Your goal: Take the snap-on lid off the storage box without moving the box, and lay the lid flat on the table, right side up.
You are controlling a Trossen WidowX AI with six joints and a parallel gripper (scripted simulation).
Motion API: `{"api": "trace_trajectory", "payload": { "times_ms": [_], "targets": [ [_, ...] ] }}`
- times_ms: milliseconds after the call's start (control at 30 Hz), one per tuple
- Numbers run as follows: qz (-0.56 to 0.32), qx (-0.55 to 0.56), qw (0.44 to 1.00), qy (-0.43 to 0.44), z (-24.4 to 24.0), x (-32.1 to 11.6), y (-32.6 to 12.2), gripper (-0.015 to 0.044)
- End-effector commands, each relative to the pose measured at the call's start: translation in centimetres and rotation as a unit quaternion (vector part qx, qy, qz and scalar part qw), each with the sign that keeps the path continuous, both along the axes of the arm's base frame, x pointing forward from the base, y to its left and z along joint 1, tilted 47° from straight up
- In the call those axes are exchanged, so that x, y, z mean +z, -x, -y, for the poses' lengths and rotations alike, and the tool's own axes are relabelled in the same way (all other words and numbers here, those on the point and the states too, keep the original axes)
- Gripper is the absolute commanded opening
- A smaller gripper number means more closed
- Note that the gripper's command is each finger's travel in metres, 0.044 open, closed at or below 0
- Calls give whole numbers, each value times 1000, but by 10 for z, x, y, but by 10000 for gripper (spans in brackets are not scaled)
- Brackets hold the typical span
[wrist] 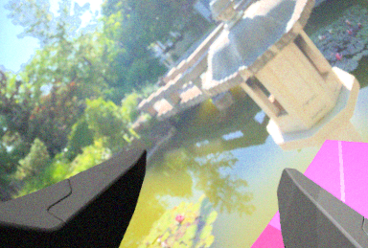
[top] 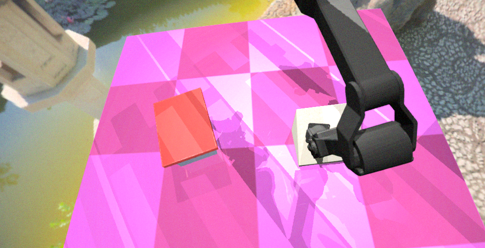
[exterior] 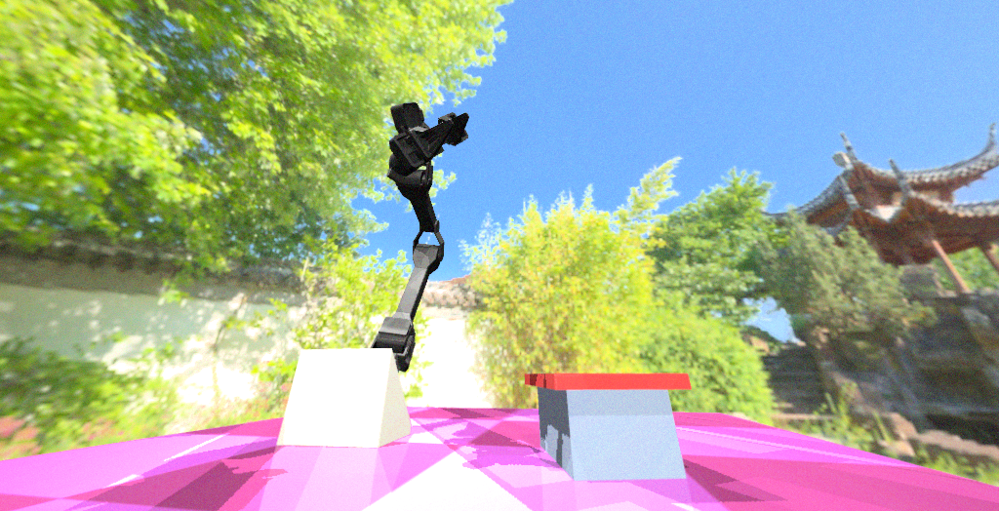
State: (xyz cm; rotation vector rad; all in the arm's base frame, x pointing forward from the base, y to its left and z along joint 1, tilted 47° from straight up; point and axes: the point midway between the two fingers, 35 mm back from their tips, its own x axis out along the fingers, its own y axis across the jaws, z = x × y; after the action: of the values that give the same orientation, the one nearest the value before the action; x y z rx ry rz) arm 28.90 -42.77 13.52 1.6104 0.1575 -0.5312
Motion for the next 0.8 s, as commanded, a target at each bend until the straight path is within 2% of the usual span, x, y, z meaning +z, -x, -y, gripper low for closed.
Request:
{"api": "trace_trajectory", "payload": {
  "times_ms": [0, 133, 233, 400, 533, 667, 767],
  "targets": [
    [-23, 69, 996, -54, -45, -41, -16, 235],
    [-42, 147, 982, -112, -102, -76, -28, 235],
    [-46, 174, 974, -135, -123, -87, -30, 235],
    [-57, 259, 940, -216, -198, -115, -31, 235],
    [-59, 300, 915, -263, -239, -125, -27, 235],
    [-56, 351, 870, -343, -301, -132, -15, 235],
    [-55, 358, 861, -357, -311, -132, -12, 235]
  ]
}}
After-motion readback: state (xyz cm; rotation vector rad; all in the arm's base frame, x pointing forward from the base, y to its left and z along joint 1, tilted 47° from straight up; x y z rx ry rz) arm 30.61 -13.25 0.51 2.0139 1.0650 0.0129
